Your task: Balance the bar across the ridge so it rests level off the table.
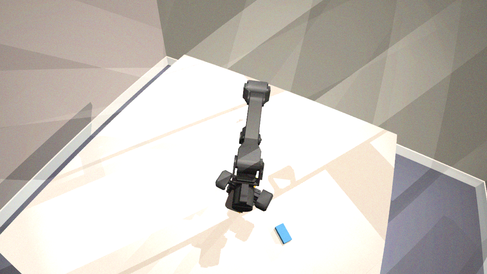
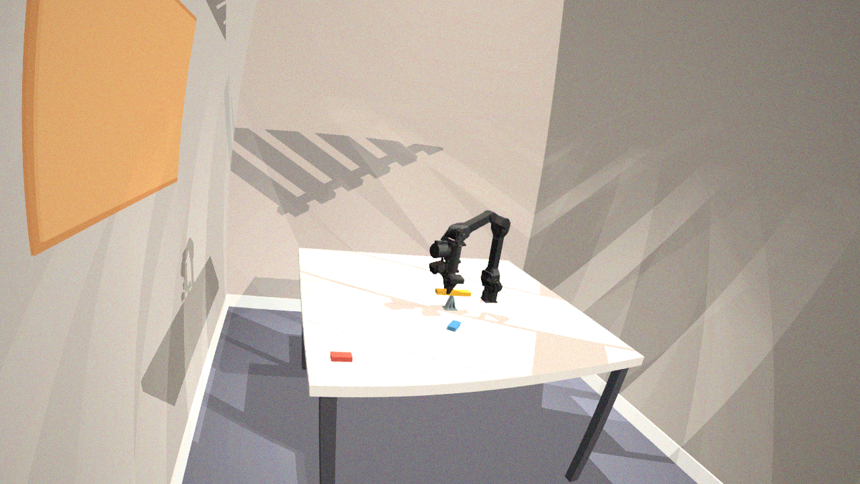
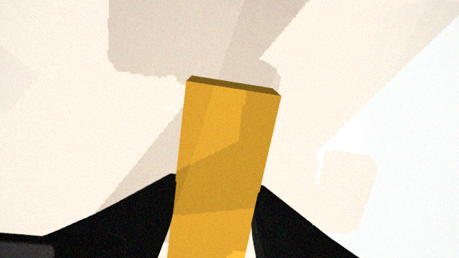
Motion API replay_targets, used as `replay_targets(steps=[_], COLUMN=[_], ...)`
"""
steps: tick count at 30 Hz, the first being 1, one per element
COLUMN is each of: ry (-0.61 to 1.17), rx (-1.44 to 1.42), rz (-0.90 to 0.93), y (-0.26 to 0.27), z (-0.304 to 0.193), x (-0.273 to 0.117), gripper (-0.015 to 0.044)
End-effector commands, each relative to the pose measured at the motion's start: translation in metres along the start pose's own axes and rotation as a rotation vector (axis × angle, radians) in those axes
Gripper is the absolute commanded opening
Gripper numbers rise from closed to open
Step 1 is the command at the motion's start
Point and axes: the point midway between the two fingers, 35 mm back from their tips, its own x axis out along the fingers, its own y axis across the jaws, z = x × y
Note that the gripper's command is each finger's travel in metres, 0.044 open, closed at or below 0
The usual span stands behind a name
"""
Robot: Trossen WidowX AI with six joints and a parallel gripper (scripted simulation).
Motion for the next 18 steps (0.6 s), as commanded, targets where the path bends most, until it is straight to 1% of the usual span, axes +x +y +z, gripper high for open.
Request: replay_targets(steps=[1, 18], ry=[-0.004, -0.004], rx=[0.002, 0.002], rz=[-0.001, -0.001], y=[0.0, -0.0001], z=[0.0007, 0.0005], x=[0.0003, 0.0018], gripper=[0.0, 0.0])
